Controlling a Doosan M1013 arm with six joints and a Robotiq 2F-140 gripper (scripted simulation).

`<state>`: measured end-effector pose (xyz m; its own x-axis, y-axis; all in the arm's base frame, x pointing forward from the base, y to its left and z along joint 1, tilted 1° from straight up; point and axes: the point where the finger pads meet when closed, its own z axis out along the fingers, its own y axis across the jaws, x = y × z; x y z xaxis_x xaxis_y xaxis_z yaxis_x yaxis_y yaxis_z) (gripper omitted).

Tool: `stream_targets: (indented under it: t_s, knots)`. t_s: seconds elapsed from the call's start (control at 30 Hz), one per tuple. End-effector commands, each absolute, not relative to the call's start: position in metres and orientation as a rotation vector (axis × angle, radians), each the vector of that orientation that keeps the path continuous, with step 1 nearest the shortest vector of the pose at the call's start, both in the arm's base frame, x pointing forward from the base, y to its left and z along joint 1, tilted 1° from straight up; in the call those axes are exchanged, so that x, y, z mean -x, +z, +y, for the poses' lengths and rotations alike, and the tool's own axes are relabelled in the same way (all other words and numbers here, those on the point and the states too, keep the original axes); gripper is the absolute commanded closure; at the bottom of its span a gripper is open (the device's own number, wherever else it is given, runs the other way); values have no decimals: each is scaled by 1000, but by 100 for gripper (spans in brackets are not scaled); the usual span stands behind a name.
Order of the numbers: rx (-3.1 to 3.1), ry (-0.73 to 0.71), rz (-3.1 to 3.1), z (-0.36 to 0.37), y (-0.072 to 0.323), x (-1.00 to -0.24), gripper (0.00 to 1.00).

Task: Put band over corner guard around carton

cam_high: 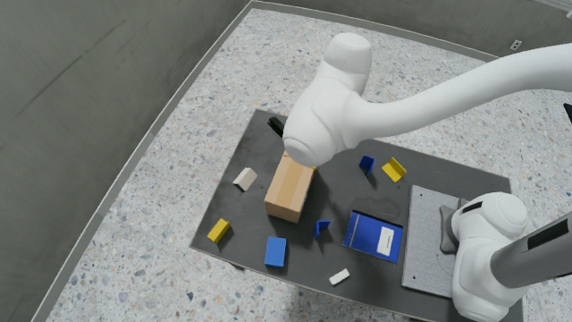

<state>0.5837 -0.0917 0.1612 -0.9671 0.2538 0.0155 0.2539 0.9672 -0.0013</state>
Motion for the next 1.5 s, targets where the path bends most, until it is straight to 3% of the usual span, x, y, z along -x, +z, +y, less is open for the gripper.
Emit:
stream_targets:
  t_s: [0.0,1.47]
  knots:
    - [400,-2,-3102,-95,162,-584,90]
    - [400,-2,-3102,-97,162,-598,90]
